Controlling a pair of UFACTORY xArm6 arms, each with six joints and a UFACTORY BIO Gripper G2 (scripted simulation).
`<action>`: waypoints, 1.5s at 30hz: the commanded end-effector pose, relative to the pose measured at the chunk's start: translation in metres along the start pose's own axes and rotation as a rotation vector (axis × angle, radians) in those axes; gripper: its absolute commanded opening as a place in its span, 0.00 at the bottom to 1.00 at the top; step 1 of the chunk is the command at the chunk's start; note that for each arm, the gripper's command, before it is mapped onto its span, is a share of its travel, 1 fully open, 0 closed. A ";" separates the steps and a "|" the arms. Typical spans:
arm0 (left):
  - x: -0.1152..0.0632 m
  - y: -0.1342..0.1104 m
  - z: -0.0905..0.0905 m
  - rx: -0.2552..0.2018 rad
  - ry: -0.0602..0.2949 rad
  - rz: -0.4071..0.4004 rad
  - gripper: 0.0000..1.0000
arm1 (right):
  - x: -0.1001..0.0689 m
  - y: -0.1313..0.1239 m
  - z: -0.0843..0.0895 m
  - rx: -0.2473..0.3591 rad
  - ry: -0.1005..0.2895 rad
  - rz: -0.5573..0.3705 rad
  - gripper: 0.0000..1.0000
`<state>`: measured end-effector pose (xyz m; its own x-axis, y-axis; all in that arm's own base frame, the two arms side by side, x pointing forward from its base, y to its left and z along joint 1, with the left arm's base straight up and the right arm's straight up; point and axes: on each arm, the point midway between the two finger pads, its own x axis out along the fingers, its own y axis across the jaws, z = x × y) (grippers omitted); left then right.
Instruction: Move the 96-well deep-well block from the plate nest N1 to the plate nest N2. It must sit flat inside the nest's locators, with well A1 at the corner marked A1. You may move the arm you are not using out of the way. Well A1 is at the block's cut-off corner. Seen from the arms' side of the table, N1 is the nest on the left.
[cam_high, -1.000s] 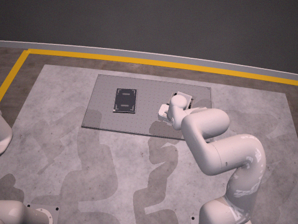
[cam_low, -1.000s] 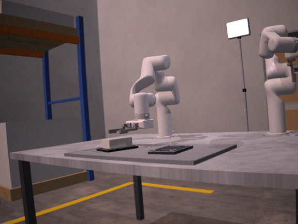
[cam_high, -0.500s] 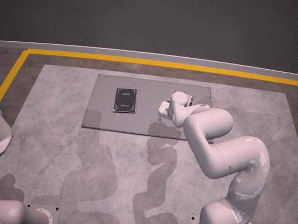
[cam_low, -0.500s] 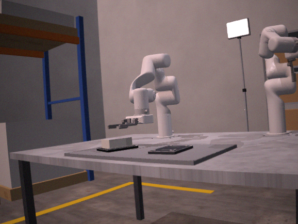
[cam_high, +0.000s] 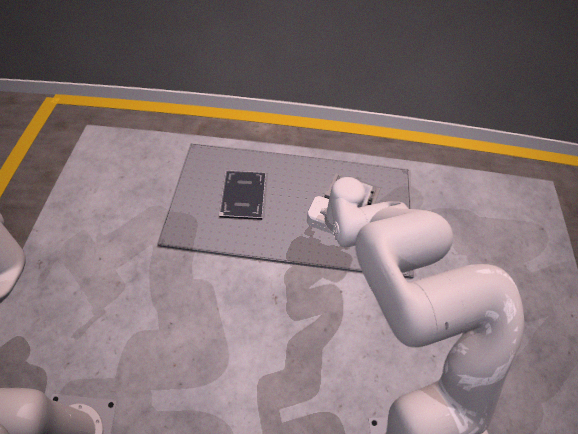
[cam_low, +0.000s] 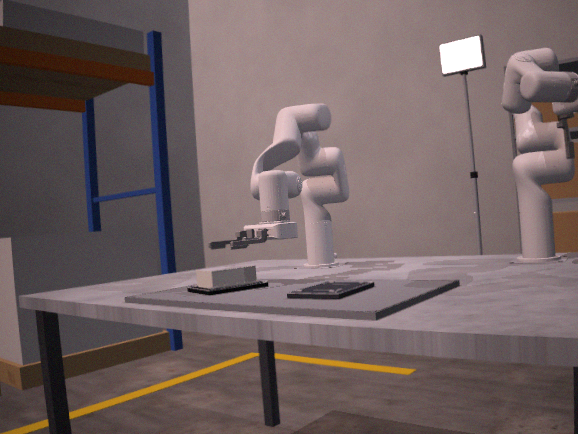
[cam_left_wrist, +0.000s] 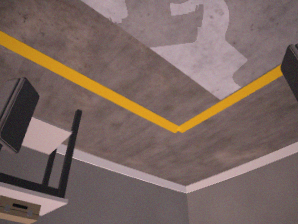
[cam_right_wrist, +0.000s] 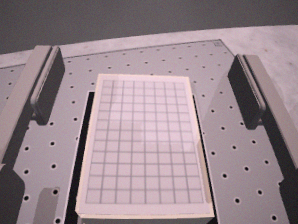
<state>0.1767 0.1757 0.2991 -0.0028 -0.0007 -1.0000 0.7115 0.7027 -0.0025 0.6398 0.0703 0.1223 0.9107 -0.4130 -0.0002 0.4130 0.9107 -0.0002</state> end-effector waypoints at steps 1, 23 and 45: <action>-0.001 0.000 0.000 0.000 -0.001 0.002 1.00 | -0.002 -0.004 0.010 0.003 -0.004 0.066 0.37; -0.001 0.000 0.000 0.000 -0.001 0.002 1.00 | -0.031 -0.049 0.083 0.001 -0.004 0.426 0.37; -0.001 0.000 0.000 0.000 -0.001 0.002 1.00 | -0.064 -0.099 0.163 0.001 -0.004 0.426 0.37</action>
<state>0.1767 0.1757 0.2991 -0.0028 -0.0007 -1.0000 0.7115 0.7027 -0.0025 0.5516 0.0132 0.2655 1.0000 -0.0004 -0.0001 0.0004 1.0000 -0.0004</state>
